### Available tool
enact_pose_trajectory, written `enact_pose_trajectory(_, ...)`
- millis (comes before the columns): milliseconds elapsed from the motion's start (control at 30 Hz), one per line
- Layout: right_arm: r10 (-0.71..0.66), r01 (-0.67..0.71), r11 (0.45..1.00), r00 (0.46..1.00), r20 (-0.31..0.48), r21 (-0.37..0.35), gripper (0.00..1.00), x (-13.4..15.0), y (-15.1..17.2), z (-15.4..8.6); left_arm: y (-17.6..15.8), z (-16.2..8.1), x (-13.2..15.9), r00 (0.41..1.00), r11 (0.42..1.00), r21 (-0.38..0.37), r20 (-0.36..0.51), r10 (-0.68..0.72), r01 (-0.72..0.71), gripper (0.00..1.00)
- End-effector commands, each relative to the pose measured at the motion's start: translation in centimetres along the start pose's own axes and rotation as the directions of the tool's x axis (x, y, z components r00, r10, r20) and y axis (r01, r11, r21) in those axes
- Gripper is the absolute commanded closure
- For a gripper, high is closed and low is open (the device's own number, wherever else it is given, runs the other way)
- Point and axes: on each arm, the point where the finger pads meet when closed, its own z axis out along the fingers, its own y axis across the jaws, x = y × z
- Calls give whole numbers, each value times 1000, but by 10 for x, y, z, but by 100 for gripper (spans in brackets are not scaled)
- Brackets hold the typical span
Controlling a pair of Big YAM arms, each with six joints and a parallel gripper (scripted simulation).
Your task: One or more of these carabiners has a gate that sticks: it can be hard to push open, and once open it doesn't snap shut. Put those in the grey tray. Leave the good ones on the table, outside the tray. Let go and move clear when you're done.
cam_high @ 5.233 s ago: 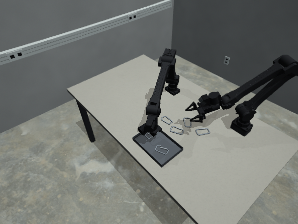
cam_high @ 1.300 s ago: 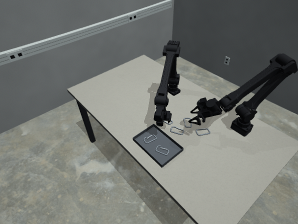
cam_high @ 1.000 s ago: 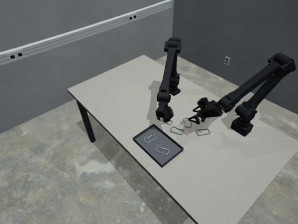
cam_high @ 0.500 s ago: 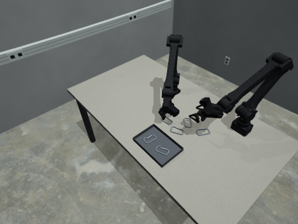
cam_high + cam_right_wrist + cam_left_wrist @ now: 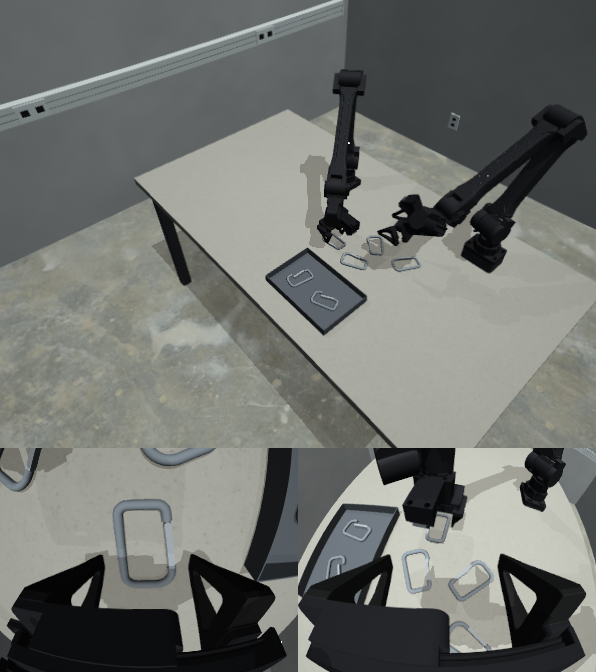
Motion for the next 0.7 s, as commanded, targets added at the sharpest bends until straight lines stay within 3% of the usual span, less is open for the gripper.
enact_pose_trajectory(0, -20, 20, 1000, 1000, 3, 5, 21, -5, -4, 7, 13, -2, -23, 998, 999, -16, 22, 52, -51, 0)
enact_pose_trajectory(333, -21, 21, 1000, 1000, 0, 1, 21, -4, -2, 22, 13, -2, -23, 998, 999, -16, 22, 52, -51, 0)
enact_pose_trajectory(433, -21, 21, 1000, 1000, 7, 11, 54, -6, -5, 18, 13, -2, -23, 998, 999, -16, 22, 52, -51, 0)
enact_pose_trajectory(667, -21, 21, 1000, 1000, 10, 14, 54, -6, -5, 16, 13, -2, -23, 998, 999, -16, 22, 52, -51, 0)
